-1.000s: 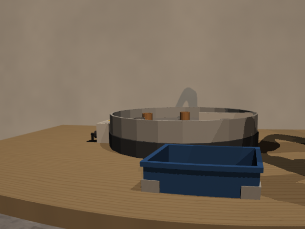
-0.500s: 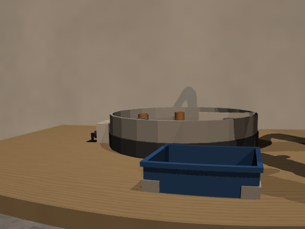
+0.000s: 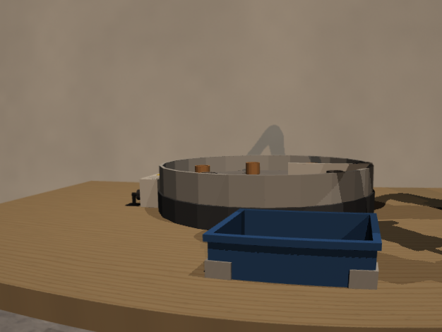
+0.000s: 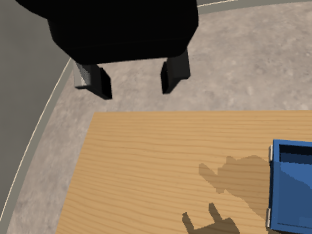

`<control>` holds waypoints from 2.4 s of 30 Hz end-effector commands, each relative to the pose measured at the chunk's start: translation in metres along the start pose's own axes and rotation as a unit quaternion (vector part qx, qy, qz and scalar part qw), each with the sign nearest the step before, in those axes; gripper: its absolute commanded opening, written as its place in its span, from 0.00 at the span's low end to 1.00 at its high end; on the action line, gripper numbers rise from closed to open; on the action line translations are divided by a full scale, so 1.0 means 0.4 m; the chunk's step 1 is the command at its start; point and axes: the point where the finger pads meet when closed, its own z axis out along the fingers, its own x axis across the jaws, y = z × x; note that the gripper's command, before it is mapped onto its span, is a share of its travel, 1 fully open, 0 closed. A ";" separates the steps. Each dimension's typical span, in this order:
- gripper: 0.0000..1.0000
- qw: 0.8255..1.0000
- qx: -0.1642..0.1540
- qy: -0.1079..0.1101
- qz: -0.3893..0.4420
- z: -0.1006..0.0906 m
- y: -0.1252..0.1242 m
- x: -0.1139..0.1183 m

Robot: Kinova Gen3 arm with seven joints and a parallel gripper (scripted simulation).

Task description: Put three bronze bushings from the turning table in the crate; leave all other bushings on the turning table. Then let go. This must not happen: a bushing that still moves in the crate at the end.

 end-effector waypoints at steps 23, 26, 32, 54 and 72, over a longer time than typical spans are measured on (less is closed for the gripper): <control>1.00 1.000 -0.010 -0.013 0.012 -0.179 -0.084 -0.102; 1.00 1.000 -0.010 -0.013 0.012 -0.179 -0.084 -0.102; 1.00 1.000 -0.010 -0.013 0.011 -0.252 -0.122 -0.134; 1.00 1.000 -0.011 -0.013 0.009 -0.423 -0.212 -0.211; 1.00 1.000 -0.011 -0.013 0.007 -0.544 -0.275 -0.265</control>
